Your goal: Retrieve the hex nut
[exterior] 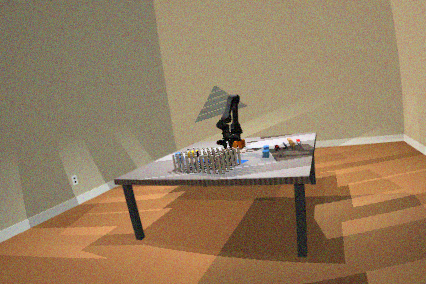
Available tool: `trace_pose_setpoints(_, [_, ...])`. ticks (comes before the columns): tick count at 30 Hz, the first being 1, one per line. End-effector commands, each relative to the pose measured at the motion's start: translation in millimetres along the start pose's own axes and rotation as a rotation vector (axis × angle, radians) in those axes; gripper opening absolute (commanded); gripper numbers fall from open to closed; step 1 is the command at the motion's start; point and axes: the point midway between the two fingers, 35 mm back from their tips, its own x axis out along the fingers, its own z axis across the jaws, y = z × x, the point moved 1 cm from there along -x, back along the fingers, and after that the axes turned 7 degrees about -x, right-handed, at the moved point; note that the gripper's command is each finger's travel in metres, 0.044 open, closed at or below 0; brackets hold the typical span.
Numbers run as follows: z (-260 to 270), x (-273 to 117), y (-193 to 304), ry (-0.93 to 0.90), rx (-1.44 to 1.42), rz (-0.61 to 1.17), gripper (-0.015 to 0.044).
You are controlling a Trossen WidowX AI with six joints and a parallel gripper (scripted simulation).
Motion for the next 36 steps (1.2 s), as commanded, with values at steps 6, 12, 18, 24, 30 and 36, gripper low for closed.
trace_pose_setpoints(6, [-1, 0, 11, 0.008, -0.009, 0.014, 0.0])
trace_pose_setpoints(12, [-1, 1, 15, 0.008, -0.01, 0.015, 0.0])
trace_pose_setpoints(18, [-1, 3, 19, 0.008, -0.01, 0.015, 0.0])
trace_pose_setpoints(24, [-1, 4, 22, 0.008, -0.01, 0.015, 0.0])
trace_pose_setpoints(30, [0, 5, 26, 0.008, -0.01, 0.016, 0.0])
trace_pose_setpoints(36, [0, 6, 30, 0.008, -0.011, 0.016, 0.0])
